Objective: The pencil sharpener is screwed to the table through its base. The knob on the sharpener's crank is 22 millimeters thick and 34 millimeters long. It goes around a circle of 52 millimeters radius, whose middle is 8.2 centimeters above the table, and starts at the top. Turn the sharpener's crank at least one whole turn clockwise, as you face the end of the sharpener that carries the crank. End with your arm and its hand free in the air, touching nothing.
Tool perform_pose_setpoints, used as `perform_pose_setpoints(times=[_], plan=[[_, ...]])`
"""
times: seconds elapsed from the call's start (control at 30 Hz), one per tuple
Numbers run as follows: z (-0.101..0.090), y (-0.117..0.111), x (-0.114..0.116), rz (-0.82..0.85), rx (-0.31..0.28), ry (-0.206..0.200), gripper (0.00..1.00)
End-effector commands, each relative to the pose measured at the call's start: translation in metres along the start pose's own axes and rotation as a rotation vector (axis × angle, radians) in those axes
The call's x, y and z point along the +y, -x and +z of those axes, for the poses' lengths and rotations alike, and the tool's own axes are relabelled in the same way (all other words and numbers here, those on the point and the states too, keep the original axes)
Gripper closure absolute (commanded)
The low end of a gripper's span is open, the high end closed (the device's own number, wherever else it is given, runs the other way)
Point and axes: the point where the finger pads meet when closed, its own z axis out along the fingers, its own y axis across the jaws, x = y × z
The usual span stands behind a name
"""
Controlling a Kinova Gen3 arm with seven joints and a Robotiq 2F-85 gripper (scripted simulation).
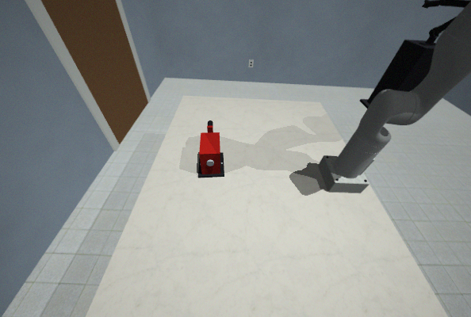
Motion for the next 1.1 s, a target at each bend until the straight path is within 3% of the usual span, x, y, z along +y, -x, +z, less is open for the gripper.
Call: perform_pose_setpoints(times=[0.0, 0.67, 1.07], plan=[[0.0, 0.0, 0.0, 0.0, -0.001, 0.0, 0.0], [-0.001, 0.0, 0.001, -0.003, -0.001, 0.002, 0.0], [-0.008, 0.001, 0.015, -0.048, -0.007, 0.04, 0.0]])
